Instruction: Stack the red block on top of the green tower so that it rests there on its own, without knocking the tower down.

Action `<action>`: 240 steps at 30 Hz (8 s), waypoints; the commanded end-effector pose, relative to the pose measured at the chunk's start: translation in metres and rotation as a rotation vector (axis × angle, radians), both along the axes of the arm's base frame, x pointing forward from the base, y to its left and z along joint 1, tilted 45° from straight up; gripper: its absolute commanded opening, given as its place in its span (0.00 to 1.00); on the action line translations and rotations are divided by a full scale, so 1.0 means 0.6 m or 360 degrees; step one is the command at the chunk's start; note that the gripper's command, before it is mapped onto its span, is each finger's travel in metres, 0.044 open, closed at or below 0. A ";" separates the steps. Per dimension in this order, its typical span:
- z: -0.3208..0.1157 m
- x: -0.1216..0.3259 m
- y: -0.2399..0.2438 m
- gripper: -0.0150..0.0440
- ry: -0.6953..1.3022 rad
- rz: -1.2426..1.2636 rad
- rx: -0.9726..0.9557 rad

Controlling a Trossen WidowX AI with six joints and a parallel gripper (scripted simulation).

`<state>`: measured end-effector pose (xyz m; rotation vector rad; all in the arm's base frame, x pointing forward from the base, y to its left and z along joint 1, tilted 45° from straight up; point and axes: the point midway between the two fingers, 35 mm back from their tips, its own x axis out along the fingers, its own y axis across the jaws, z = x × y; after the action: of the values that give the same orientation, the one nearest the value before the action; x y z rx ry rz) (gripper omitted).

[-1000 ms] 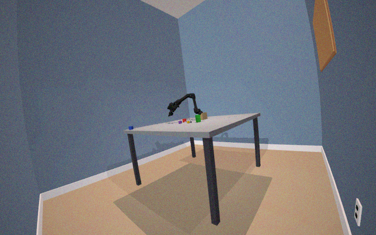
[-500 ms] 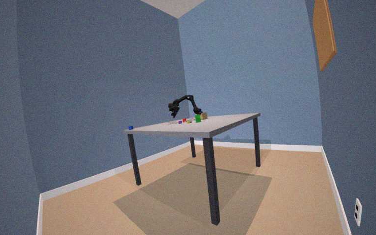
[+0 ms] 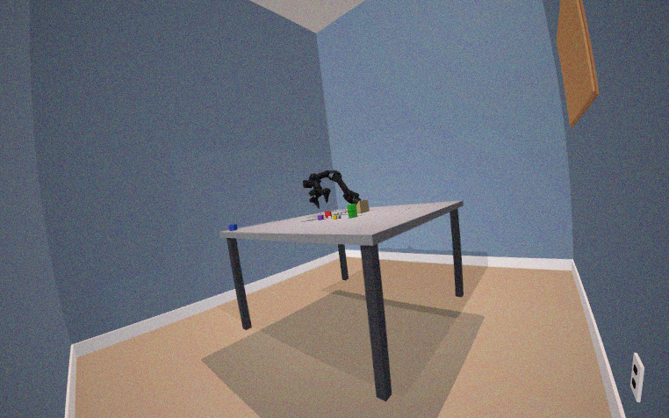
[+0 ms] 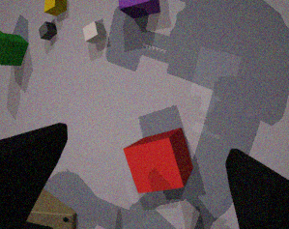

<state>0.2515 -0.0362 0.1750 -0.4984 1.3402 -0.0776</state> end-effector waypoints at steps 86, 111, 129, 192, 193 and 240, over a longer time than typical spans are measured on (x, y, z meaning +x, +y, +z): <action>-0.122 -0.038 -0.078 1.00 0.0528 0.0515 -0.0808; -0.107 -0.040 -0.061 0.25 0.0528 0.0515 -0.0804; -0.017 -0.058 0.030 0.25 0.0531 0.0517 -0.0801; -0.237 0.018 0.364 0.25 0.0526 0.0538 -0.0763; -0.244 0.016 0.370 0.25 0.0526 0.0536 -0.0764; -0.361 0.012 0.383 0.25 0.0520 0.0518 -0.0781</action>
<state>0.2579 0.1940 -0.0415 -1.1708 1.5475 -0.0590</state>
